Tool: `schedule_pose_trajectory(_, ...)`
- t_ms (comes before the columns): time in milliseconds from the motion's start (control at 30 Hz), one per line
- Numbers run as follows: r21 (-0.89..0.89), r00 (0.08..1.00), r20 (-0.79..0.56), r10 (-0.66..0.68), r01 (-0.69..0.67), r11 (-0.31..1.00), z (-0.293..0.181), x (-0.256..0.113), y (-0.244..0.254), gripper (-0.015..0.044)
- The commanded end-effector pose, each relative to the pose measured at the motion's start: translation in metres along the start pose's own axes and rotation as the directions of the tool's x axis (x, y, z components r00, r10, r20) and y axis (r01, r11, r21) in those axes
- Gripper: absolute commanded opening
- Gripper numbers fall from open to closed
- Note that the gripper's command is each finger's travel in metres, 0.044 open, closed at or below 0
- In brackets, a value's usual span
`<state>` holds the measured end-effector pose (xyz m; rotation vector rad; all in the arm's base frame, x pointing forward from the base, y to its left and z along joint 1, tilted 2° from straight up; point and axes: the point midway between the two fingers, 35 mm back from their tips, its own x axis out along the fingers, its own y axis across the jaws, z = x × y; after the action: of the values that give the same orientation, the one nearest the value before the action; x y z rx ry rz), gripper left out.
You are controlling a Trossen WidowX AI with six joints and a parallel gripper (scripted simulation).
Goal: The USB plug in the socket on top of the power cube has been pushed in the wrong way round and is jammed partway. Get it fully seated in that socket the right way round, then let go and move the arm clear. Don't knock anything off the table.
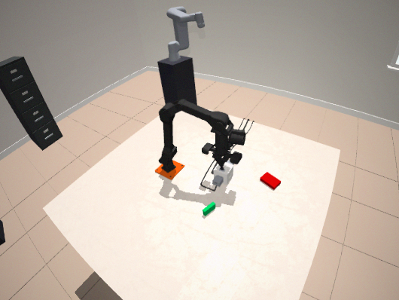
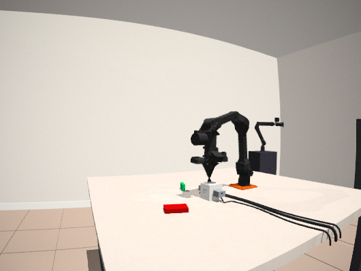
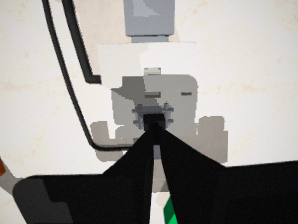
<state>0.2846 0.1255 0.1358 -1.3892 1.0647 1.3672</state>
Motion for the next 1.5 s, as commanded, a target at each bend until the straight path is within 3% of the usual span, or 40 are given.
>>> schedule_pose_trajectory(0, 0.005, 1.0, -0.003, 0.001, 0.0, 1.0, -0.0004, 0.0012, 0.0, 0.0)
schedule_pose_trajectory(967, 0.005, 1.0, -0.003, 0.001, 0.0, 1.0, -0.0004, 0.0012, 0.0, 0.0)
schedule_pose_trajectory(1100, 0.0, 1.0, 0.0, 0.0, 0.0, 1.0, 0.0, 0.0006, 0.0, 0.0095)
schedule_pose_trajectory(1467, 0.0, 1.0, 0.0, 0.0, 0.0, 1.0, 0.0, 0.0006, 0.0, 0.0095)
